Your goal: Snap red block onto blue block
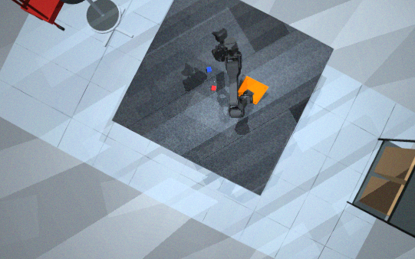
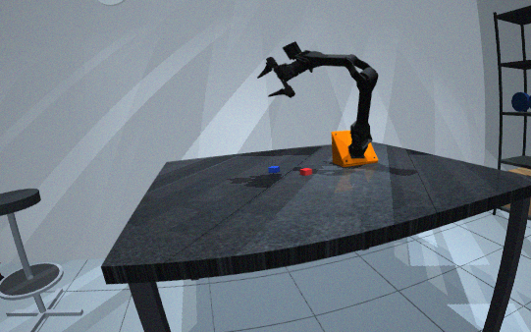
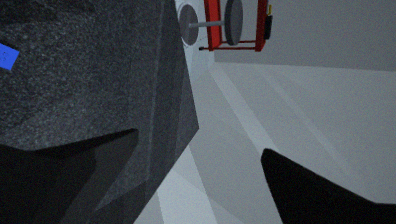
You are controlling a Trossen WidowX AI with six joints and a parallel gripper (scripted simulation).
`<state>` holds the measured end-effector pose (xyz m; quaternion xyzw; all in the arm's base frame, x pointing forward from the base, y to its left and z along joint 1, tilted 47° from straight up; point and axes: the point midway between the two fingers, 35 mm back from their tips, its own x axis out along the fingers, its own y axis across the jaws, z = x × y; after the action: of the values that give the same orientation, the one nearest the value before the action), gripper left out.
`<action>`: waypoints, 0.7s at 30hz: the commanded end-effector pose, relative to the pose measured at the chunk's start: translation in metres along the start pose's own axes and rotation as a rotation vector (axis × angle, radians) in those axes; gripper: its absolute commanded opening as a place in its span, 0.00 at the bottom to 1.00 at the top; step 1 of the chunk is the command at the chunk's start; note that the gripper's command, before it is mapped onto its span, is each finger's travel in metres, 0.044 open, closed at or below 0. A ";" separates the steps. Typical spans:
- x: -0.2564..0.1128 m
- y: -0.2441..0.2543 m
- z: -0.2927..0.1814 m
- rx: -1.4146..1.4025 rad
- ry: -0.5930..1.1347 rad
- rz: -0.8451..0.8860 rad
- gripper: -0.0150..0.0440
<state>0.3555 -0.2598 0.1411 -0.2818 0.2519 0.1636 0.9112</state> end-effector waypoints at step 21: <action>-0.013 0.281 0.098 0.647 0.496 1.028 1.00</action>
<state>0.2623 0.0156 0.0931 0.1269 0.5837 0.4285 0.6780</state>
